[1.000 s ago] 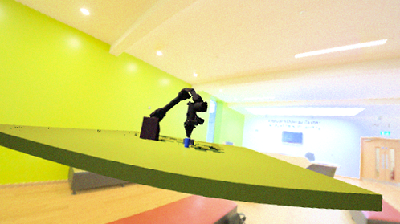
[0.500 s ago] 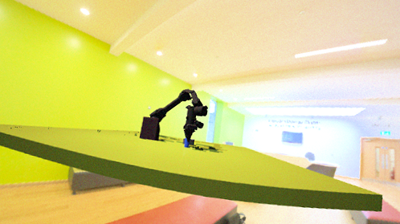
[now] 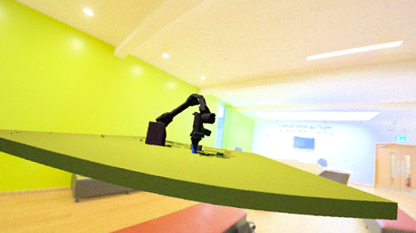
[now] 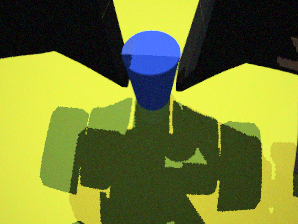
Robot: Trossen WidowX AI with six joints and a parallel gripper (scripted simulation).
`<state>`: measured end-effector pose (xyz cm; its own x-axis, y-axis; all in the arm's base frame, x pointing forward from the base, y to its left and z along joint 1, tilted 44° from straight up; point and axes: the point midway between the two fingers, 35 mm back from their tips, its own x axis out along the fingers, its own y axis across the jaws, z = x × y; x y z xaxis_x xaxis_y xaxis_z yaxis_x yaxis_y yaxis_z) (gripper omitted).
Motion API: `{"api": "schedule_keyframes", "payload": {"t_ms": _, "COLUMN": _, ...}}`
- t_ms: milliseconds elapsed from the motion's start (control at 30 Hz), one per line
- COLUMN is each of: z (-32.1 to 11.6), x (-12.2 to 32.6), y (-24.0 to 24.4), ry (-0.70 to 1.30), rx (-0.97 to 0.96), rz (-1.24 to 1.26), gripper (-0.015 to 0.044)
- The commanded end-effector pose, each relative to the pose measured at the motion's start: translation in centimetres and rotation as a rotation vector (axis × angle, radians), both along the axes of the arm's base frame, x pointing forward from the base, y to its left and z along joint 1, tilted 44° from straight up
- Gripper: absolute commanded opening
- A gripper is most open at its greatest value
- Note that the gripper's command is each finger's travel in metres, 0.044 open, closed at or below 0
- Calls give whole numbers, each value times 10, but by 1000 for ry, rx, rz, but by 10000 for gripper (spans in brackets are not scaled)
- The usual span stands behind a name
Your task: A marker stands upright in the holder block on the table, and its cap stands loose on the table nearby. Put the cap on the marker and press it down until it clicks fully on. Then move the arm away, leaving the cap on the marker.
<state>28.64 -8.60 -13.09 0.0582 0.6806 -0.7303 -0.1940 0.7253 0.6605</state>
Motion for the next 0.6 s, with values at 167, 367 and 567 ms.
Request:
{"api": "schedule_keyframes", "payload": {"t_ms": 167, "z": -2, "x": 0, "y": 1, "ry": 4, "rx": 6, "rz": -6, "gripper": 71}}
{"api": "schedule_keyframes", "payload": {"t_ms": 367, "z": 7, "x": 0, "y": -8, "ry": 4, "rx": 4, "rz": -6, "gripper": 0}}
{"api": "schedule_keyframes", "payload": {"t_ms": 567, "z": 22, "x": -1, "y": -23, "ry": 5, "rx": 3, "rz": -6, "gripper": 0}}
